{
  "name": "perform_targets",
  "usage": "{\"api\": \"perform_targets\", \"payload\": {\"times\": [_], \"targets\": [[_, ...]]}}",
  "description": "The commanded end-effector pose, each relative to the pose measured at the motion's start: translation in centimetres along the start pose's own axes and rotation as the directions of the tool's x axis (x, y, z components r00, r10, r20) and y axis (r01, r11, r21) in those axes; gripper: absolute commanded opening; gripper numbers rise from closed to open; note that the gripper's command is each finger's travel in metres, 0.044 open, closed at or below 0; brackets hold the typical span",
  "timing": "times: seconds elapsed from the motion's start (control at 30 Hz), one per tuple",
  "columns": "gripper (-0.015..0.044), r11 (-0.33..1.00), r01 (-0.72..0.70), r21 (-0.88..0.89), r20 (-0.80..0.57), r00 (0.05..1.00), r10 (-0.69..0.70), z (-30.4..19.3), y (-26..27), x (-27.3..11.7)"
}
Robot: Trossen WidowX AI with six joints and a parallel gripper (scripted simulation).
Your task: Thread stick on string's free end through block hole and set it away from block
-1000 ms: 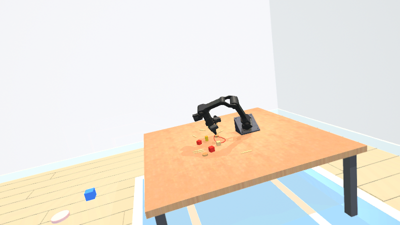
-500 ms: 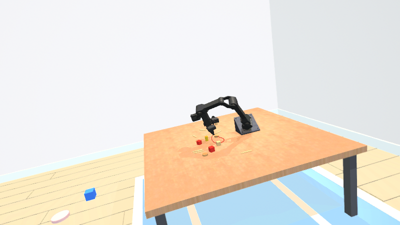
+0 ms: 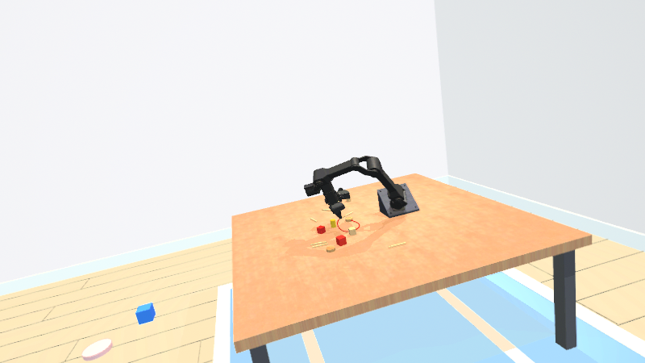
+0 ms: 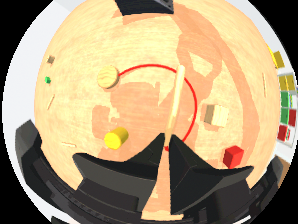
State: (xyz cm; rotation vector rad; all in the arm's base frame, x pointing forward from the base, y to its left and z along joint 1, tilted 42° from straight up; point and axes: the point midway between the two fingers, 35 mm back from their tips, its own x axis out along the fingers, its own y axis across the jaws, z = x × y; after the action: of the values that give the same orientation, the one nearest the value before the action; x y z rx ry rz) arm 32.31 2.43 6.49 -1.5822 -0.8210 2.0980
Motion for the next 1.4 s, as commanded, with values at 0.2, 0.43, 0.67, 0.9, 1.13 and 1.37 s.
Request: {"api": "perform_targets", "payload": {"times": [0.2,0.43,0.67,0.9,1.13,1.37], "targets": [[0.0,1.0,-0.003,0.003,-0.029,1.0,0.003,-1.5,-0.2,-0.5],[0.0,1.0,-0.004,0.004,-0.043,0.999,0.005,-2.3,-0.3,-0.8],[0.0,1.0,-0.006,0.006,-0.057,0.998,0.006,-3.1,-0.4,-1.0],[0.0,1.0,-0.006,0.008,-0.072,0.997,0.007,-4.0,-0.5,-1.2],[0.0,1.0,-0.006,0.009,-0.086,0.996,0.007,-4.8,-0.7,-1.5],[0.0,1.0,-0.006,0.01,-0.101,0.995,0.007,-5.6,-0.8,-1.7]]}}
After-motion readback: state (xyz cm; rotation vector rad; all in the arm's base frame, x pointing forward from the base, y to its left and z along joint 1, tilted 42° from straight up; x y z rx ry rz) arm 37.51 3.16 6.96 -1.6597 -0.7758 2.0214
